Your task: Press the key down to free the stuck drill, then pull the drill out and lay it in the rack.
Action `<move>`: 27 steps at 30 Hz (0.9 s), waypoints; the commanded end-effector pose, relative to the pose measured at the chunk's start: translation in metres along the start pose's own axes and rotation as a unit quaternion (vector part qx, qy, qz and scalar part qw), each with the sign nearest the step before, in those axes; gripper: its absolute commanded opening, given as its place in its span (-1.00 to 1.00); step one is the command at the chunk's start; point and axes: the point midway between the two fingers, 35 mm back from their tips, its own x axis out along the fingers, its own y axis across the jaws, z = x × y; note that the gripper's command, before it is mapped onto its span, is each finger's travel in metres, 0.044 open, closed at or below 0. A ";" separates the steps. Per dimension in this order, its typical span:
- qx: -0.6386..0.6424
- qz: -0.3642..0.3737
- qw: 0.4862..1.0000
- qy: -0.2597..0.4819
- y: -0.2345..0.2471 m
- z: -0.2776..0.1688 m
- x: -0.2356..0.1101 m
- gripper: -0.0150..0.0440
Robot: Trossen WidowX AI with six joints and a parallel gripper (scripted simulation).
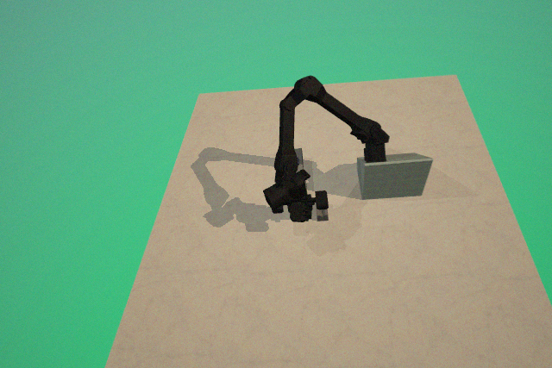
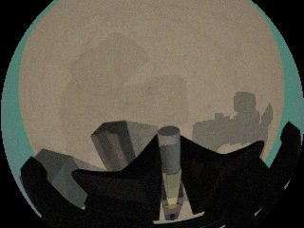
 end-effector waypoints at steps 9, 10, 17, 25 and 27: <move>0.001 -0.002 1.000 -0.002 -0.002 0.002 -0.004 -0.49; 0.001 -0.002 1.000 -0.002 -0.002 0.002 -0.004 -0.49; 0.001 -0.002 1.000 -0.002 0.006 0.003 -0.003 -0.49; 0.001 -0.002 1.000 -0.002 0.019 0.004 0.000 -0.49; 0.001 -0.002 1.000 -0.002 0.023 0.005 0.000 -0.49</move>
